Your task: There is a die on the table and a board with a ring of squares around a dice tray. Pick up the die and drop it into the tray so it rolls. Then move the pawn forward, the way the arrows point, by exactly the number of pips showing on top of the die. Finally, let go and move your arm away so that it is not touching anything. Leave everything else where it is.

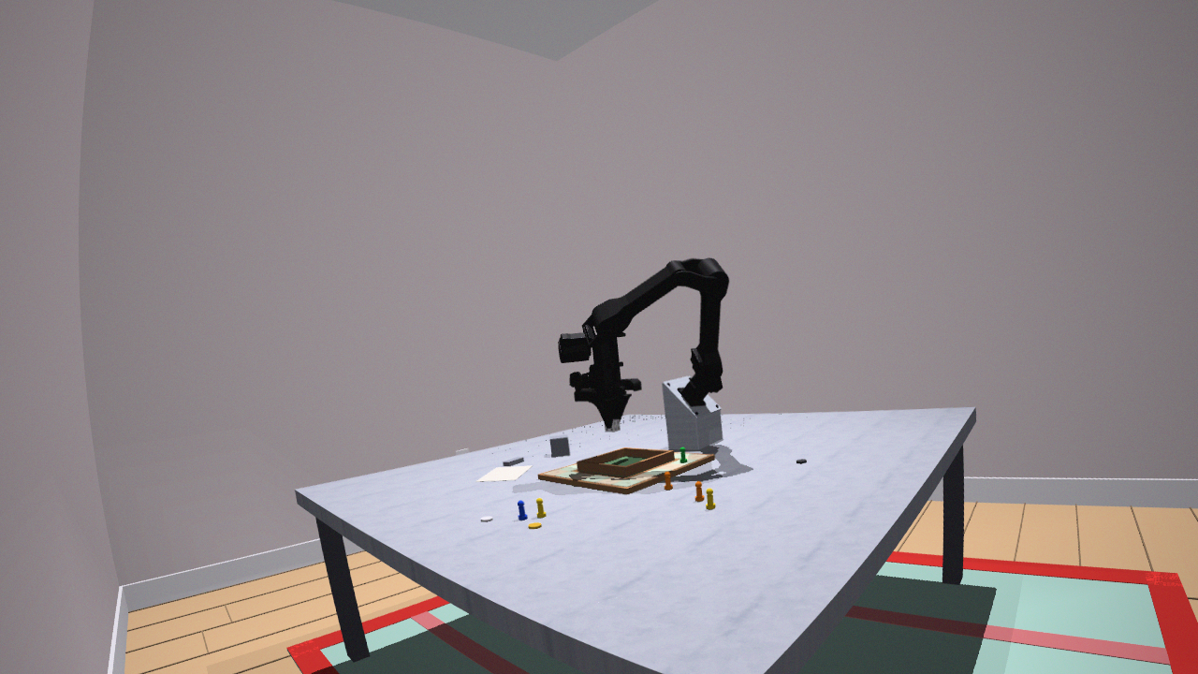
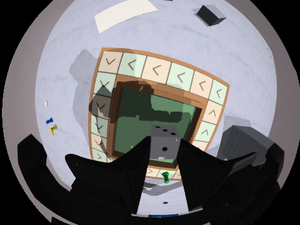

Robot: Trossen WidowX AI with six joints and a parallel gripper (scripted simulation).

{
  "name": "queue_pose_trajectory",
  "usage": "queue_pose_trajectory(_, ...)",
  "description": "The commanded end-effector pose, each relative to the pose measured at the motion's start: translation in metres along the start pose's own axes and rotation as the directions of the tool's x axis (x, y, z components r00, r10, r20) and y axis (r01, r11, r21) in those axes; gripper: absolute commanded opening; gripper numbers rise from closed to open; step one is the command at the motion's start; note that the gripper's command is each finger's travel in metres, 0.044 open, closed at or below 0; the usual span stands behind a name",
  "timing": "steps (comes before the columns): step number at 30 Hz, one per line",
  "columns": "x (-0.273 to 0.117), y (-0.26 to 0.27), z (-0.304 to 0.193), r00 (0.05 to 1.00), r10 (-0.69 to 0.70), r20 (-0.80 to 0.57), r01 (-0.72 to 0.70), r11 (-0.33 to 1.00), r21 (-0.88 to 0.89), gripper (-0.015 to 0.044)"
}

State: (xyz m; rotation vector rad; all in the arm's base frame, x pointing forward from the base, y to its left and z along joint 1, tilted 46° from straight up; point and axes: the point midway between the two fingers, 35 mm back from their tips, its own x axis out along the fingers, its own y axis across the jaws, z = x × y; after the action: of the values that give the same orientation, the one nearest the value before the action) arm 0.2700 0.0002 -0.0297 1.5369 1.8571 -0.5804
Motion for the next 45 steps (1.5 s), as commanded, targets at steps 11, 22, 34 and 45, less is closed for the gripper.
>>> queue_pose_trajectory(11, 0.012, 0.007, -0.031, 0.999, -0.028, 0.015, 0.025, 0.988, 0.154, 0.0000)
queue_pose_trajectory(22, 0.023, -0.002, -0.028, 0.926, -0.164, 0.340, 0.108, 0.978, 0.178, 0.0000)
queue_pose_trajectory(34, 0.025, -0.004, -0.028, 0.730, -0.142, 0.668, 0.037, 0.985, 0.169, 0.0000)
queue_pose_trajectory(45, -0.018, 0.015, -0.056, 0.681, -0.115, 0.723, 0.004, 0.988, 0.153, 0.0000)
